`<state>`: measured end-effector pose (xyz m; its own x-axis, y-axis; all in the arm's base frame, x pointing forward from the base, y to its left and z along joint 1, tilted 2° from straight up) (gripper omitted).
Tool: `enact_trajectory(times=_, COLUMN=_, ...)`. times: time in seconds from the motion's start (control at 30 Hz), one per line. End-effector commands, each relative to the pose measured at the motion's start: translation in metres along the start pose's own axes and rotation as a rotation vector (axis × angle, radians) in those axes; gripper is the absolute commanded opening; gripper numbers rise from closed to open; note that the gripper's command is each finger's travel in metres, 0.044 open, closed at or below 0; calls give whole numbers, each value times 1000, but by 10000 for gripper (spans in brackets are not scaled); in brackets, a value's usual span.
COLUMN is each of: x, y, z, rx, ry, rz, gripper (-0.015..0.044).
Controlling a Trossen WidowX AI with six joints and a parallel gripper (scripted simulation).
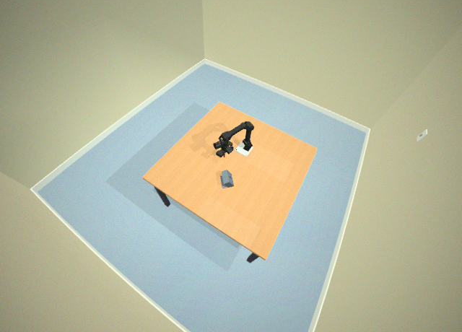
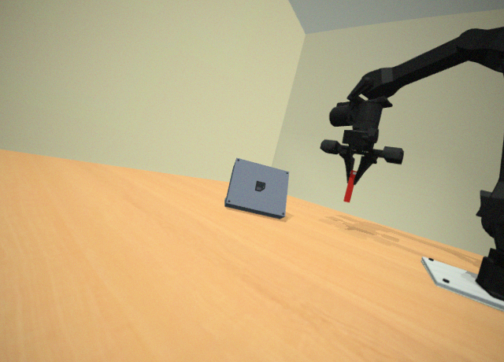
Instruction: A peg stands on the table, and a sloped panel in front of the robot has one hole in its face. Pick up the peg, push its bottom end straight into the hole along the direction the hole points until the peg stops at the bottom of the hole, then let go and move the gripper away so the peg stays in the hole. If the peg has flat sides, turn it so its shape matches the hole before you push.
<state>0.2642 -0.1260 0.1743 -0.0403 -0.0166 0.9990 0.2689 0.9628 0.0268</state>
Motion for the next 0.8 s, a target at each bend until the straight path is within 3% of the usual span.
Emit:
enact_trajectory(times=0.0, x=1, y=2, z=-2, rx=9, ry=1, rz=17, gripper=0)
enact_trajectory(times=0.77, x=-6, y=22, z=-8, rx=72, ry=23, rz=112, gripper=0)
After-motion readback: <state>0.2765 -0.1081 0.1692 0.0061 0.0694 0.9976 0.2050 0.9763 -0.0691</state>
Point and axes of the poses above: the point midway between the two fingers, 35 mm back from their tips, its own x axis back along the fingers, its own z axis across the jaws, y = z × x, the point moved 2 cm from there along x, back along the fingers, and after that the axes turned 11 degrees about -x, right-handed, at the moved point
